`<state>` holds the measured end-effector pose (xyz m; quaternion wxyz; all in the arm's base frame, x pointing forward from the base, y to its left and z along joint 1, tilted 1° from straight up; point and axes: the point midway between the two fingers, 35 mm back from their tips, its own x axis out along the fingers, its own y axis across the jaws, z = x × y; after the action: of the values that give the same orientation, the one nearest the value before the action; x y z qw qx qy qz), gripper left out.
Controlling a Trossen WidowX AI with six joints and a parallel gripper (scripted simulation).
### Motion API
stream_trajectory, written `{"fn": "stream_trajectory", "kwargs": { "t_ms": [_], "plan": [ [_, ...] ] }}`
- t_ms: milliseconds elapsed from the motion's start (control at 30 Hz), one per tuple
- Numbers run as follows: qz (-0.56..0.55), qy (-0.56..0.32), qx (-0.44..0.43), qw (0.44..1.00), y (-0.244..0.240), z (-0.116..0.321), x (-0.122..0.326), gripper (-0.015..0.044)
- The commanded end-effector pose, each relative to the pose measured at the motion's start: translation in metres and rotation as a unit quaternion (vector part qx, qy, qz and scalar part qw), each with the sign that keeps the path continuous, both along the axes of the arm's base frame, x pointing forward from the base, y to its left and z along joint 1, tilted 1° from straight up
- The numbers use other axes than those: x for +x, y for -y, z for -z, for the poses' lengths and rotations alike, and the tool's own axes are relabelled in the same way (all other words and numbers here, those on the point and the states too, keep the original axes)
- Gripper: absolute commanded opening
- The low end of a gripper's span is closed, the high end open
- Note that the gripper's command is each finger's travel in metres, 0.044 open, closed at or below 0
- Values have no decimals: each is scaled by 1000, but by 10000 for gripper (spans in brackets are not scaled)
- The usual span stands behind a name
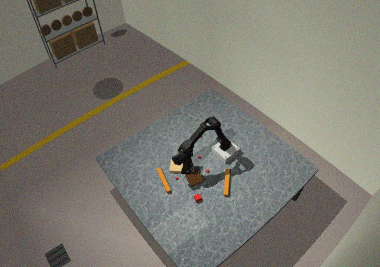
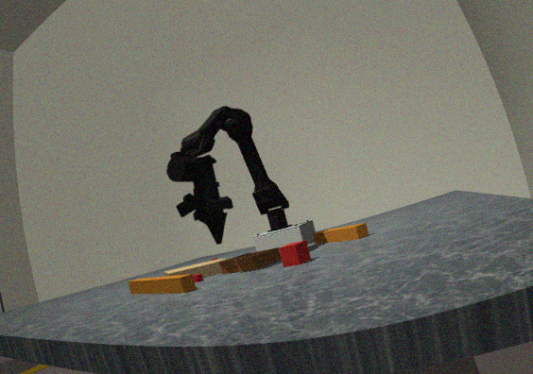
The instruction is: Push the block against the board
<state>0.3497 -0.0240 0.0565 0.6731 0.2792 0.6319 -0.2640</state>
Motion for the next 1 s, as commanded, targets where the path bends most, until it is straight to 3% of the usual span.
{"fn": "stream_trajectory", "kwargs": {
  "t_ms": [0, 100, 233, 400, 967],
  "plan": [
    [-11, -7, 2, 1000, 6, 7, -35, 0],
    [-17, -10, 2, 1000, 10, 13, -65, 0],
    [-18, -11, 2, 1000, 11, 18, -72, 0],
    [-18, -11, 2, 1000, 11, 70, -70, 0],
    [-18, -11, 2, 1000, 18, 70, -61, 0]
  ]
}}
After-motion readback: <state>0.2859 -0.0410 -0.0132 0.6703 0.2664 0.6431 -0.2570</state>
